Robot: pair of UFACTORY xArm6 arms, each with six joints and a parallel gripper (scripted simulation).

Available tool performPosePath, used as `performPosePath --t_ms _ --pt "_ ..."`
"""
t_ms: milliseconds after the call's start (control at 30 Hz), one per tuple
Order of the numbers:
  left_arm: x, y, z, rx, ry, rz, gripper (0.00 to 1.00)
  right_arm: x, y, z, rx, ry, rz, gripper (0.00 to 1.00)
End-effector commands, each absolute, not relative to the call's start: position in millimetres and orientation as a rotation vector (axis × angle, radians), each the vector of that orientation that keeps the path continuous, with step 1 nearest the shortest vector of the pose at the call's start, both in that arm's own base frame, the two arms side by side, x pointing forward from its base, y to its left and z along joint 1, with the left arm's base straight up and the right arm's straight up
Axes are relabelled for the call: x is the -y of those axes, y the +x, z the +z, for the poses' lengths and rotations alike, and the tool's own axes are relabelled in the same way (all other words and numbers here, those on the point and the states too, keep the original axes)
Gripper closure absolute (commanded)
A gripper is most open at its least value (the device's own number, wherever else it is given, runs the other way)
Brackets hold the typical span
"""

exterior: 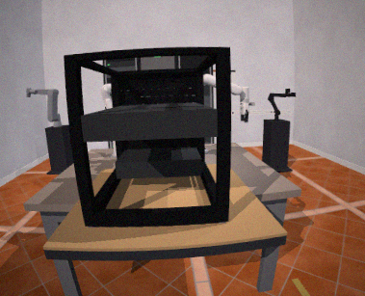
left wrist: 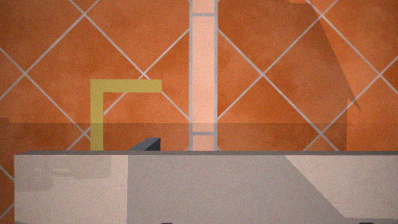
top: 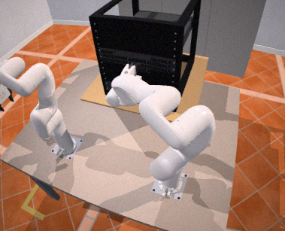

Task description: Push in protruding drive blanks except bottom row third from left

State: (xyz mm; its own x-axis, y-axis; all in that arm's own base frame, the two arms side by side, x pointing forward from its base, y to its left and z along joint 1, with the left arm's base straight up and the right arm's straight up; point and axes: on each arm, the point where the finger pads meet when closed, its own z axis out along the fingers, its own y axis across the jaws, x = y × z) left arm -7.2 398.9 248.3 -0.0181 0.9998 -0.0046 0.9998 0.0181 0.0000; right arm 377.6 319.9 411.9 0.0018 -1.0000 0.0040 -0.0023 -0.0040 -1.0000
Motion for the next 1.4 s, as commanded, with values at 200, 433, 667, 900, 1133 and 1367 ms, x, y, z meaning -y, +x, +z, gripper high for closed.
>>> performPosePath --t_ms 200,433,667,900,1133,1367 --pt "-399.9 -7.2 250.0 -2.241 2.201 0.0 0.0 -321.4 401.9 414.0 -1.207 -1.211 -1.207 1.0" --pt "-399.9 -7.2 250.0 -2.241 2.201 0.0 0.0 -321.4 401.9 414.0 -1.207 -1.211 -1.207 1.0" --pt "-399.9 -7.2 250.0 -2.241 2.201 0.0 0.0 -321.4 401.9 414.0 -1.207 -1.211 -1.207 1.0" --pt "-399.9 -7.2 250.0 -2.241 2.201 0.0 0.0 -321.4 401.9 414.0 -1.207 -1.211 -1.207 1.0" --pt "-399.9 -7.2 250.0 -2.241 2.201 0.0 0.0 -321.4 403.2 414.0 -1.207 -1.211 -1.207 1.0" --pt "-399.9 -7.2 250.0 -2.241 2.201 0.0 0.0 -321.3 411.9 413.8 -1.207 -1.211 -1.207 1.0"
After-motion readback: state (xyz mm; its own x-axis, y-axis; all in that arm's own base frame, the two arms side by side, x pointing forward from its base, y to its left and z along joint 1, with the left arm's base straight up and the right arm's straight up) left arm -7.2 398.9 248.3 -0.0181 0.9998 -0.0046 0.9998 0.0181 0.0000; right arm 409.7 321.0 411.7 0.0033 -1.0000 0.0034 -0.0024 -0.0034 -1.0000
